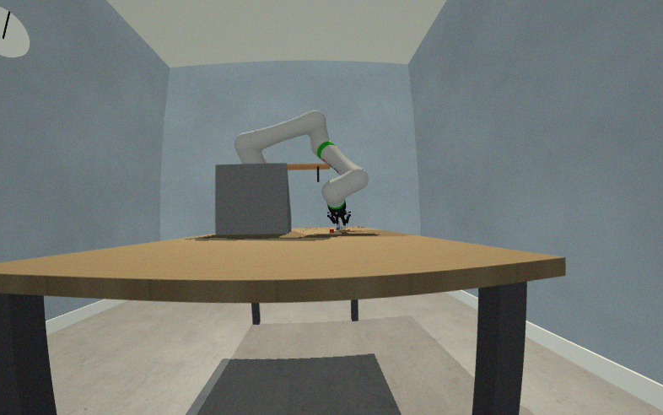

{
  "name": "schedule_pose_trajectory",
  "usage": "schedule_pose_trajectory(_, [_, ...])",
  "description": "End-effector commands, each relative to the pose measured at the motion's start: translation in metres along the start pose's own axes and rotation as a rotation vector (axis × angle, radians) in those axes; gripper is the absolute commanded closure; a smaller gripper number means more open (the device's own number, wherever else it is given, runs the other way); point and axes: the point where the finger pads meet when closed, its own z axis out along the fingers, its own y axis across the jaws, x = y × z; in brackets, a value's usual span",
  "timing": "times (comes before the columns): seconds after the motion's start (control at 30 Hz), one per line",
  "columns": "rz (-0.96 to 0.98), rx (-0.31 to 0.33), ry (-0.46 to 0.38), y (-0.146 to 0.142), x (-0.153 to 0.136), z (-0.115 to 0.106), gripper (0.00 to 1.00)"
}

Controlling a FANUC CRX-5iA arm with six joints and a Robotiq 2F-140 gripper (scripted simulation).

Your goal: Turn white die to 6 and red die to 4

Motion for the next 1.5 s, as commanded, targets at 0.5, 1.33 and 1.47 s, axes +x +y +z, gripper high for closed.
schedule_pose_trajectory(0.5, [0.0, 0.0, 0.0, -0.0001, 0.0, -0.0002, 0.81])
schedule_pose_trajectory(1.33, [0.0, 0.0, 0.0, -0.0001, 0.0, -0.0002, 0.81])
schedule_pose_trajectory(1.47, [0.0, 0.0, 0.0, -0.0001, 0.0, -0.0002, 0.81])
